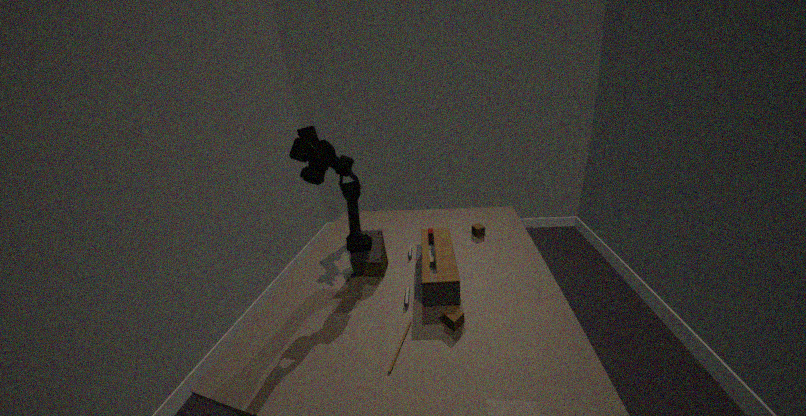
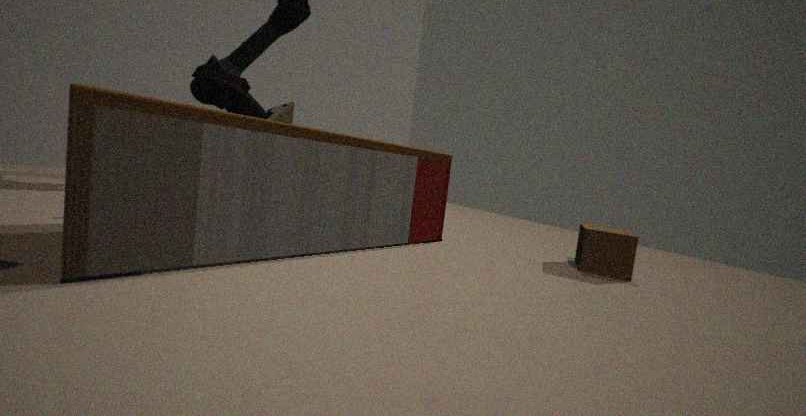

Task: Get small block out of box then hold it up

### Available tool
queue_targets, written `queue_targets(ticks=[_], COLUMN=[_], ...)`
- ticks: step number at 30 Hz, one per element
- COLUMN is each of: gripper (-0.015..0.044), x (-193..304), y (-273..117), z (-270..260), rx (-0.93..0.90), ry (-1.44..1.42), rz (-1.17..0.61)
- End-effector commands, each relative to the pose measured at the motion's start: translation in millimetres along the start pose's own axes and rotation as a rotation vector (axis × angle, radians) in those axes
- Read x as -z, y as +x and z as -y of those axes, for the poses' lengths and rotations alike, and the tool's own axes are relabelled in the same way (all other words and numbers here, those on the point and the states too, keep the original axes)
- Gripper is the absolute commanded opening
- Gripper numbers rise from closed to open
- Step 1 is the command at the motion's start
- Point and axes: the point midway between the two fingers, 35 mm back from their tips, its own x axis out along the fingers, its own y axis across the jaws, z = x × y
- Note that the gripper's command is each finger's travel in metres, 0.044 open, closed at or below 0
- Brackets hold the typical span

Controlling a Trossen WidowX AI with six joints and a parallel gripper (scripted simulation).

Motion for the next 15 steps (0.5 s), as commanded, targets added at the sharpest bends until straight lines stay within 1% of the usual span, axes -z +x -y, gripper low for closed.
queue_targets(ticks=[1, 3, 8, 11, 15], gripper=[0.04, 0.04, 0.04, 0.04, 0.04], x=[-3, -25, -105, -150, -205], y=[1, 10, 49, 75, 107], z=[-1, -10, -18, -6, 31], rx=[0.002, 0.021, 0.125, 0.217, 0.378], ry=[0.005, 0.047, 0.179, 0.238, 0.283], rz=[0.003, 0.029, 0.128, 0.193, 0.286])
